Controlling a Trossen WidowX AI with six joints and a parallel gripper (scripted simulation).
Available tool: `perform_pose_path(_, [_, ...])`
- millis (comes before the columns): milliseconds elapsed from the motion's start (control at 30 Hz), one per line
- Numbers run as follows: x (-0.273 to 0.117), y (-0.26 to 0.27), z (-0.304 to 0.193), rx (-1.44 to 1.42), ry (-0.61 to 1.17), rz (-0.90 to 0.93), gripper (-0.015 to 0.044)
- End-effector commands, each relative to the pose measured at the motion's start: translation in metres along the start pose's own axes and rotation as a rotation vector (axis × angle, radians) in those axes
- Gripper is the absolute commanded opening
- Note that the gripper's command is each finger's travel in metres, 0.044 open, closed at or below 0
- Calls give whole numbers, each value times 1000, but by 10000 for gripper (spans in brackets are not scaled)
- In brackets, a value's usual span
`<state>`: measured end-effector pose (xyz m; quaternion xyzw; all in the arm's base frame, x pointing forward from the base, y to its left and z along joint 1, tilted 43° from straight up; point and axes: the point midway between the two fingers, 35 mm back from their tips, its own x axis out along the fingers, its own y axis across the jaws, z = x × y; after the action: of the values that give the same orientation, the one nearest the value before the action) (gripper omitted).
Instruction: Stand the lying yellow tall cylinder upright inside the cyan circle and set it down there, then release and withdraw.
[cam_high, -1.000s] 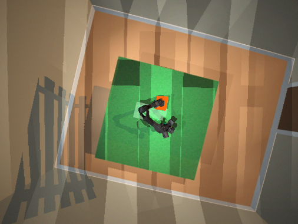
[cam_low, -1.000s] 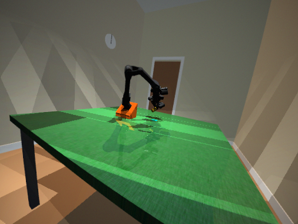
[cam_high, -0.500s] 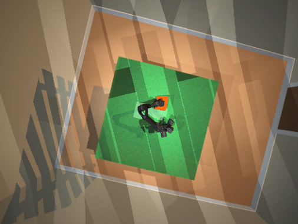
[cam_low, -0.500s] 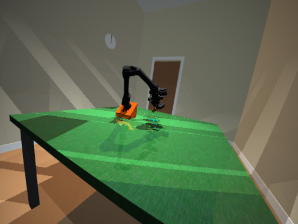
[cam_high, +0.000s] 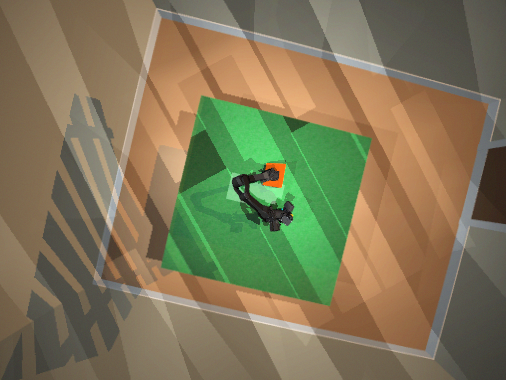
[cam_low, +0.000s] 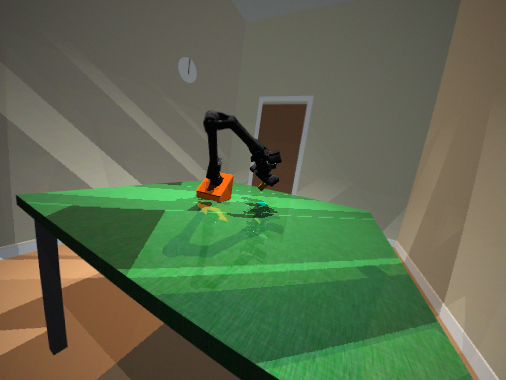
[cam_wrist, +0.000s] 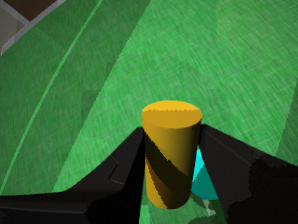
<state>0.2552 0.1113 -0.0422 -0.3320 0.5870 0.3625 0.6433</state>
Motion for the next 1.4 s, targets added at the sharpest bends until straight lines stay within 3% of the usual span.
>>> perform_pose_path(0, [-1, -1, 0, -6, -31, 2, 105])
perform_pose_path(1367, [-12, -3, -2, -83, -331, -29, 105])
